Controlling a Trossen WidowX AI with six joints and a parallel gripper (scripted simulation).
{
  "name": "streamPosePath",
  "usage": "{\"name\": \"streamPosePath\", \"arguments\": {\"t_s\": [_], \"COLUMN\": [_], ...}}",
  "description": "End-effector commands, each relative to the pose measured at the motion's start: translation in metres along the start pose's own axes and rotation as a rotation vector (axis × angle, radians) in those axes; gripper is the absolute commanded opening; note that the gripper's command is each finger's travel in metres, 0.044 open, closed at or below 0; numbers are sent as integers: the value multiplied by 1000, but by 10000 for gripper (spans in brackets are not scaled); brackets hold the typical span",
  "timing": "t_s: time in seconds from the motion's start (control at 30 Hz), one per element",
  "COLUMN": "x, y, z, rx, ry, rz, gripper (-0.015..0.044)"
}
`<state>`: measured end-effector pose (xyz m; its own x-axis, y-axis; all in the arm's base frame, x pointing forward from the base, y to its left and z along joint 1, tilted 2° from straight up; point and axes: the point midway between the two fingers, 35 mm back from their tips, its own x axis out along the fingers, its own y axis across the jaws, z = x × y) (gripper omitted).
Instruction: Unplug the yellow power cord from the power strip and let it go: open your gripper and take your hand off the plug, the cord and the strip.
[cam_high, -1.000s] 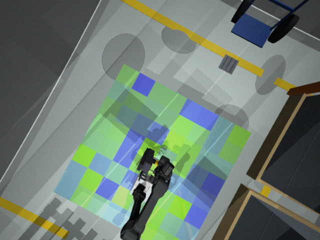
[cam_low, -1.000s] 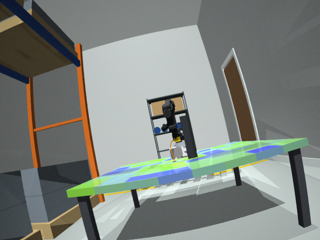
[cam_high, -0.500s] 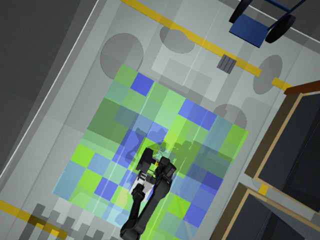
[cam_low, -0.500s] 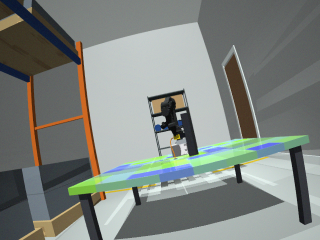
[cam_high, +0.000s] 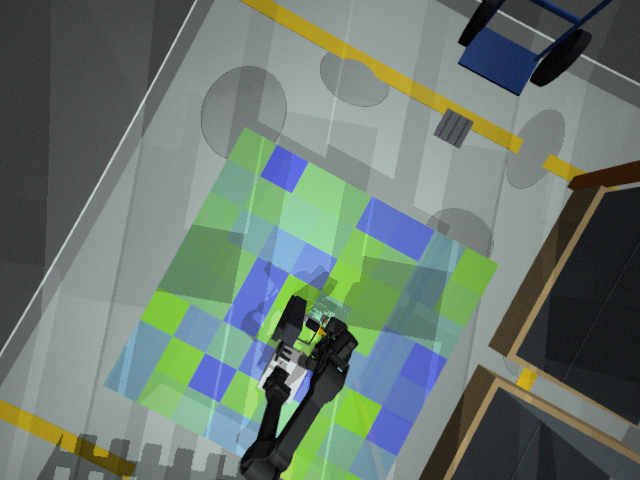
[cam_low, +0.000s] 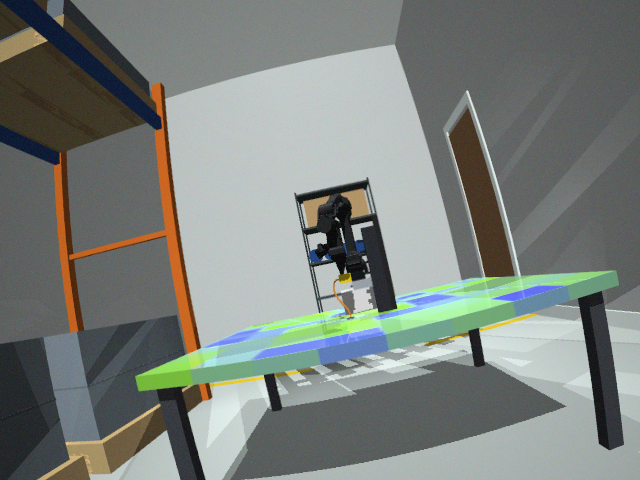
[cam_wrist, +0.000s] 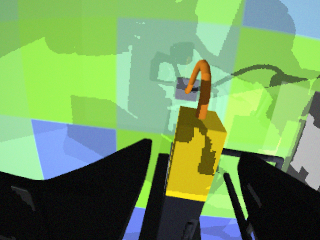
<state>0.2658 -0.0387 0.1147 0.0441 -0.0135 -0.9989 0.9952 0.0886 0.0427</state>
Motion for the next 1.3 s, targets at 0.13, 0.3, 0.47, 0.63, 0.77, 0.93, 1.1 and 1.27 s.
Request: {"name": "streamPosePath", "arguments": {"t_s": [0.13, 0.3, 0.47, 0.63, 0.77, 0.93, 1.1, 1.27], "x": [-3, -12, -12, -12, -12, -12, -12, -12], "y": [1, -1, -1, -1, -1, -1, -1, -1], "z": [17, 58, 60, 60, 60, 60, 60, 60], "rx": [2, 2, 2, 2, 2, 2, 2, 2], "ry": [-6, -9, -9, -9, -9, -9, -9, -9], "rz": [-1, -1, -1, -1, -1, -1, -1, -1], "gripper": [440, 440, 440, 440, 440, 440, 440, 440]}}
